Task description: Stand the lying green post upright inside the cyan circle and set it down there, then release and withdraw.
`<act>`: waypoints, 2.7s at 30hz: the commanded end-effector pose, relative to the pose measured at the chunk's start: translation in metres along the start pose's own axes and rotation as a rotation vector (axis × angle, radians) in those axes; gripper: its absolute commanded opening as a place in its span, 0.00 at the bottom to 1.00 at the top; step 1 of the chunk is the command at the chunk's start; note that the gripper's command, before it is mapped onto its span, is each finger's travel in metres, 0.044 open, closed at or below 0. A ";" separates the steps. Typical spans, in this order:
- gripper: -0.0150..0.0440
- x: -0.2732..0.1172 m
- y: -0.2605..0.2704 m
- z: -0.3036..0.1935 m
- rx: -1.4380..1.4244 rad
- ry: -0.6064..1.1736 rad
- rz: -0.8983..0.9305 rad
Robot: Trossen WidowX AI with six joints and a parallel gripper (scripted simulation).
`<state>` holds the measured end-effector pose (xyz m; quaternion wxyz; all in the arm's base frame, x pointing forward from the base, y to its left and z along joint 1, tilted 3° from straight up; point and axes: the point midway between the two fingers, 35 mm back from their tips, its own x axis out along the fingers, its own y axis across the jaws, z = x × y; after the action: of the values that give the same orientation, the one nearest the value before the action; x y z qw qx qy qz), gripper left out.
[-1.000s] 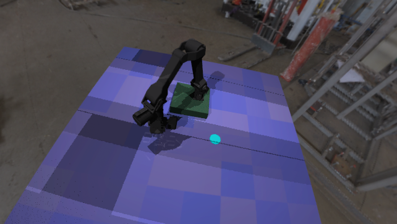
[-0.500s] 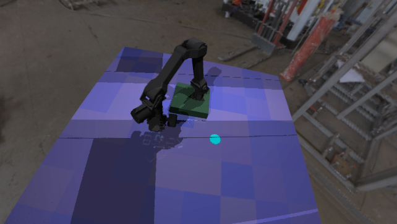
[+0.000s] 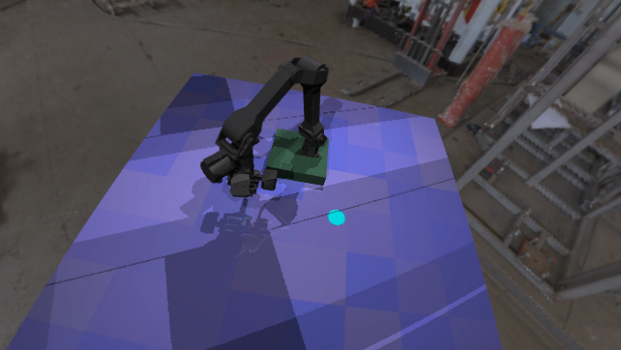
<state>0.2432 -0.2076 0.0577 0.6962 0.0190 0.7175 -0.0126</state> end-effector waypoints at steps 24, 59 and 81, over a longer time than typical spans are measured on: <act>0.29 -0.048 0.029 0.007 -0.081 -0.003 -0.021; 0.29 -0.055 0.111 0.036 -0.049 -0.015 -0.010; 0.29 -0.059 0.164 0.041 -0.026 -0.018 0.000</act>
<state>0.2934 -0.0551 0.1168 0.7039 0.0046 0.7103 -0.0020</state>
